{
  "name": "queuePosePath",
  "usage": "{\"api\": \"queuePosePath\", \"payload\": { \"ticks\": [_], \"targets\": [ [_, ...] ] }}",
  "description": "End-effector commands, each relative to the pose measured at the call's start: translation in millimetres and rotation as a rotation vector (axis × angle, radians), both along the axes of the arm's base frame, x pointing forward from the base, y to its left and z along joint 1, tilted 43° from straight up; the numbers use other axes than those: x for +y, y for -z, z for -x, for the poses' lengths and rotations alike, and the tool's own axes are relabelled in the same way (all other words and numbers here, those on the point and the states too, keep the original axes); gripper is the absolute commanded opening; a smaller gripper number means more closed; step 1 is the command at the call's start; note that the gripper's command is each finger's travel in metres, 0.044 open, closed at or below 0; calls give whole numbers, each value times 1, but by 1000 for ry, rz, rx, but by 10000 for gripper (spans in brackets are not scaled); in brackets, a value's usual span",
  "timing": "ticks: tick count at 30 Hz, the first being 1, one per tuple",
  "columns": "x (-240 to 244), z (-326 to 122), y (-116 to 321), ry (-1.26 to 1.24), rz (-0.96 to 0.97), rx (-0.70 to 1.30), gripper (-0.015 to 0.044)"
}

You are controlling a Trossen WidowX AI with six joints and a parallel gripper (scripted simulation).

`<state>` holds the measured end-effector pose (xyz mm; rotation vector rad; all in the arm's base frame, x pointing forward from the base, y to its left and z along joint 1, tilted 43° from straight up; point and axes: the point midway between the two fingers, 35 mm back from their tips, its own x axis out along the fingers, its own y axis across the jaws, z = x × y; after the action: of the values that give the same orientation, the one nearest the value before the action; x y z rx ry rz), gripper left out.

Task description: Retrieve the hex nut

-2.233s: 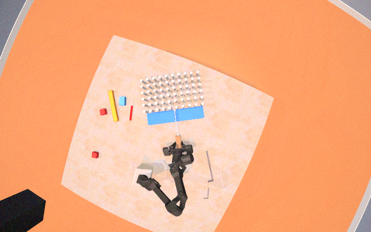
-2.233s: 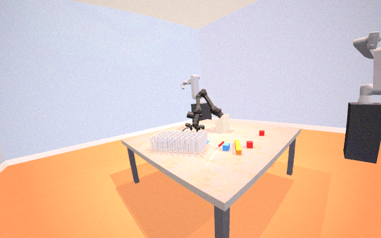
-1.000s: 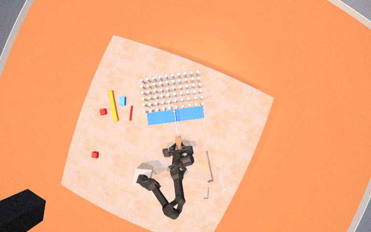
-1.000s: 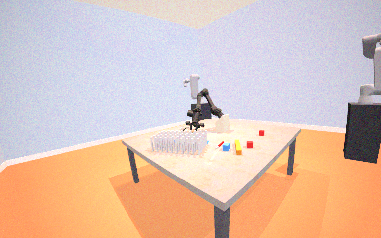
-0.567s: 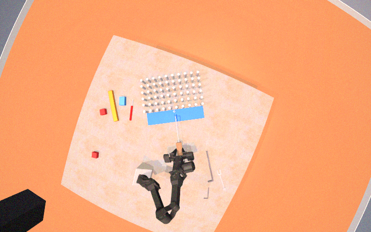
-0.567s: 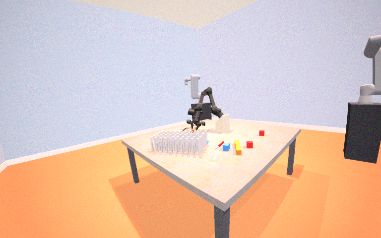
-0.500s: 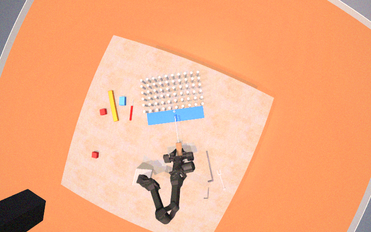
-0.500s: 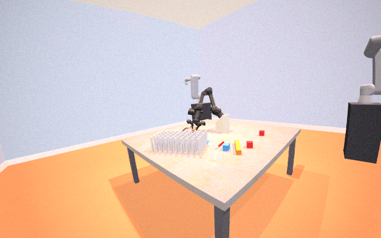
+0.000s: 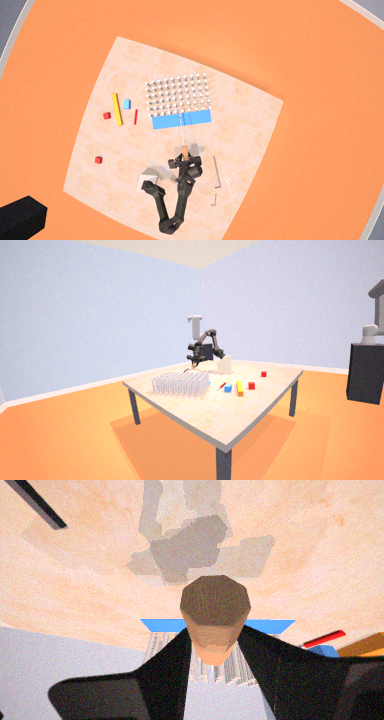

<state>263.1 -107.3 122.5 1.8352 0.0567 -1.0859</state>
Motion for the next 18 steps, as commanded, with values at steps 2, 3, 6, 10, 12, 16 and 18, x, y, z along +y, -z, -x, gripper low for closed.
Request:
{"api": "queuePosePath", "payload": {
  "ticks": [2, 3, 6, 10, 12, 16, 18],
  "targets": [
    [14, -1, -18, 0, 0, -12, 0],
    [17, 0, -22, 0, 0, -13, 0],
    [26, 2, -32, 0, 1, -16, 0],
    [37, 7, -45, -1, 4, -20, 0],
    [42, 9, -51, -2, 5, -22, 0],
    [45, 0, -37, -38, -3, 17, 0],
    [52, -6, -34, -68, -10, 37, 0]
  ]
}}
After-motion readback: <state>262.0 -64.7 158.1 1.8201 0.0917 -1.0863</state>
